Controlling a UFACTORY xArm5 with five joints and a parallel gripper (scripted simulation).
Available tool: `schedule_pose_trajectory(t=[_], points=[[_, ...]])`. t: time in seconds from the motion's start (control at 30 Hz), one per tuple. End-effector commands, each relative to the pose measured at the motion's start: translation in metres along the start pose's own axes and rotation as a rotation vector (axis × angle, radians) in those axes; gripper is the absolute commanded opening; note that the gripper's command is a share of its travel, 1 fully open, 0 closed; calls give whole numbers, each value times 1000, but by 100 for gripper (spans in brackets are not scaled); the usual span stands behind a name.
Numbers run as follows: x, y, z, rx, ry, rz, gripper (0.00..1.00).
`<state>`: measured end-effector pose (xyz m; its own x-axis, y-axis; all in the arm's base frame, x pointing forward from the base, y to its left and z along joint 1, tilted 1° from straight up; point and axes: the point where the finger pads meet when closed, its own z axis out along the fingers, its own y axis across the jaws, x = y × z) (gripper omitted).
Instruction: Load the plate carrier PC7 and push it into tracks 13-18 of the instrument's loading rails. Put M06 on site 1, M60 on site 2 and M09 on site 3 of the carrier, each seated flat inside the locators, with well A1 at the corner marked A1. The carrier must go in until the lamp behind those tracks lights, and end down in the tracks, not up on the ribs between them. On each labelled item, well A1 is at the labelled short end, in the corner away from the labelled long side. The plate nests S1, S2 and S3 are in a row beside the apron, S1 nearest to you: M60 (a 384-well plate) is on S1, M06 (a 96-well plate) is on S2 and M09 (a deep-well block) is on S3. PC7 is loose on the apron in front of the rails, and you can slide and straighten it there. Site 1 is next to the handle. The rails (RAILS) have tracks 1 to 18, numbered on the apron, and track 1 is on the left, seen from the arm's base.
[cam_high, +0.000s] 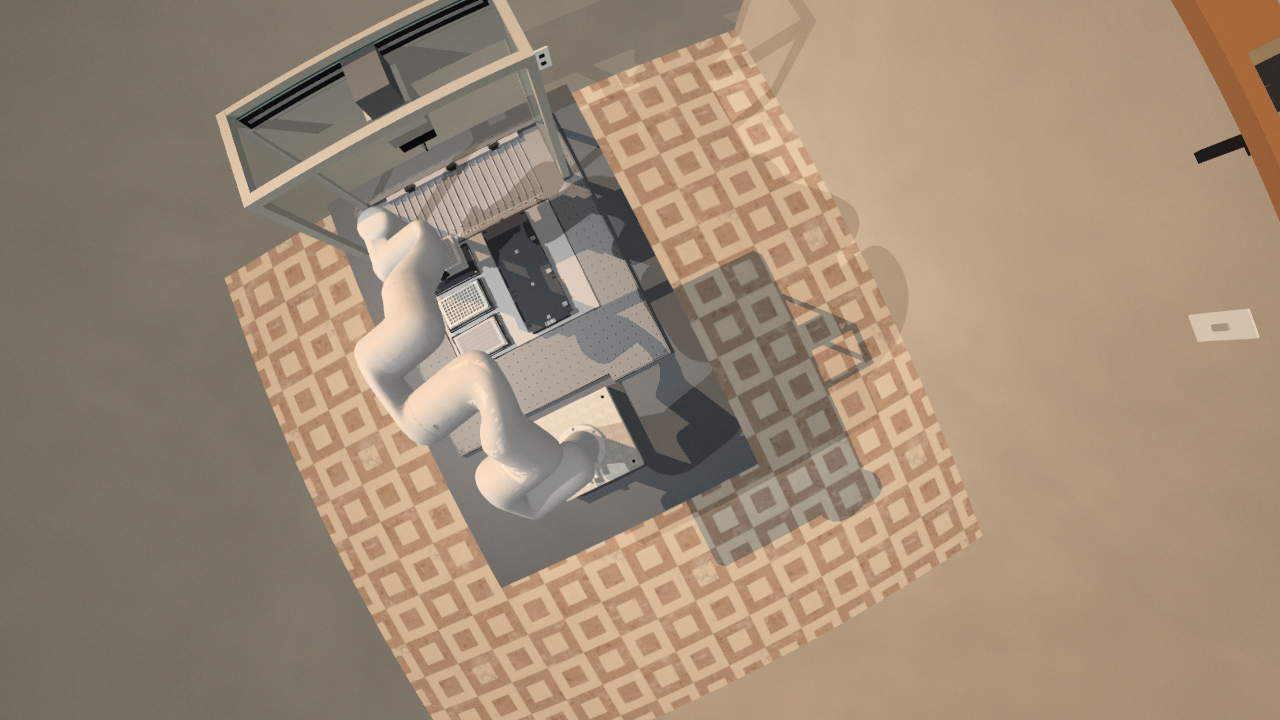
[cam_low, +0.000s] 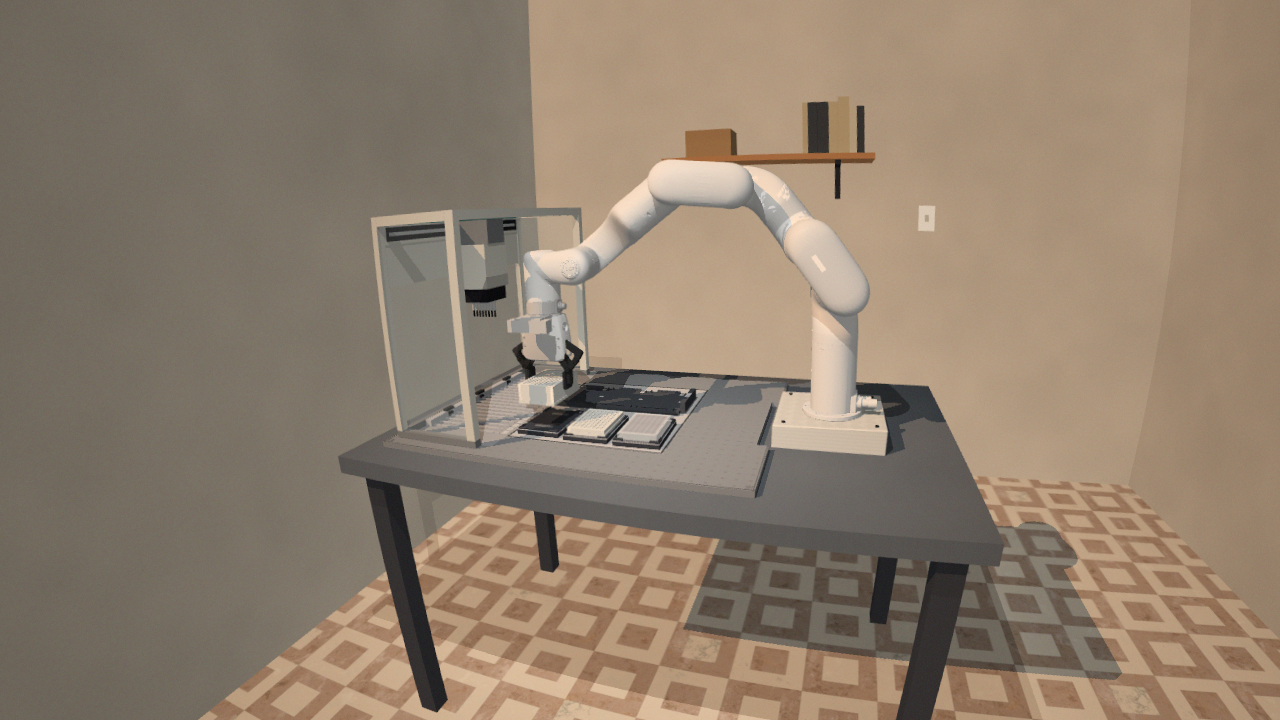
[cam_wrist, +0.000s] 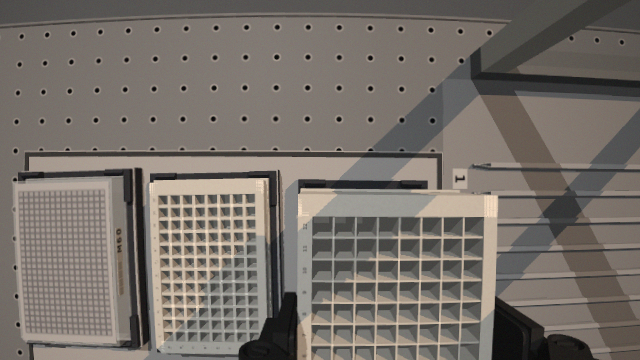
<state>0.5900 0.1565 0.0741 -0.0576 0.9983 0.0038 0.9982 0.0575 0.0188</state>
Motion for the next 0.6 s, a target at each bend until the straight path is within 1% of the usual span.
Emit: schedule_pose_trajectory(t=[0.0,0.13,0.57], points=[[0,1,-9,-5,-2,0,0],[0,1,-12,-5,-2,0,0],[0,1,-34,-5,-2,0,0]])
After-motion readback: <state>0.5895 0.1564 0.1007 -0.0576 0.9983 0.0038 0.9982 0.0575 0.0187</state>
